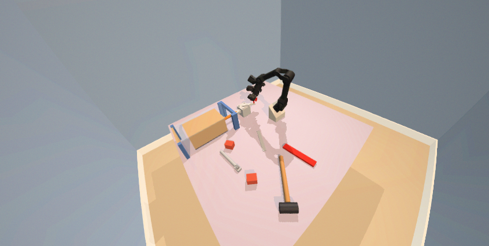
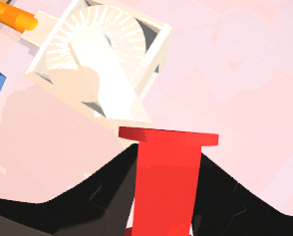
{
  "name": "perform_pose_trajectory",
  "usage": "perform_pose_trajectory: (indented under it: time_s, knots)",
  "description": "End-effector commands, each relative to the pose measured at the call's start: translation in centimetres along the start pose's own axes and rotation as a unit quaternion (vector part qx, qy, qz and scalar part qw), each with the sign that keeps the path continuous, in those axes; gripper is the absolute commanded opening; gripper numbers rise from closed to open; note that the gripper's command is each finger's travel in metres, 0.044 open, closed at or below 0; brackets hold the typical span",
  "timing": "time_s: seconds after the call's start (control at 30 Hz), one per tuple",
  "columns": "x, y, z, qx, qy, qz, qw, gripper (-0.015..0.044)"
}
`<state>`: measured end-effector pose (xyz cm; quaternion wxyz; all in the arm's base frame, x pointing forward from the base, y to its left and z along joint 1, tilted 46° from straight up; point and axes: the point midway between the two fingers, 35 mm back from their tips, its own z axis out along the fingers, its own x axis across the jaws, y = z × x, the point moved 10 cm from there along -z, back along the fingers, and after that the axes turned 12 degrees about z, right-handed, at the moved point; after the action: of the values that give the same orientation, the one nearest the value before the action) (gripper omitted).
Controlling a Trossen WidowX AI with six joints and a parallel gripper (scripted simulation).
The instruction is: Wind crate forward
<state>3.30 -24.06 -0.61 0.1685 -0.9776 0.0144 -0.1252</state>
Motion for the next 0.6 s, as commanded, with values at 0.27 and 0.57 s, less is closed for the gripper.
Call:
perform_pose_trajectory:
  time_s: [0.27,0.57]
  knots:
    - [-1.1,1.4,0.7,-0.003,-0.009,-0.003,1.000,0.0000]
    - [-1.7,2.4,1.1,-0.004,-0.009,-0.003,1.000,0.0000]
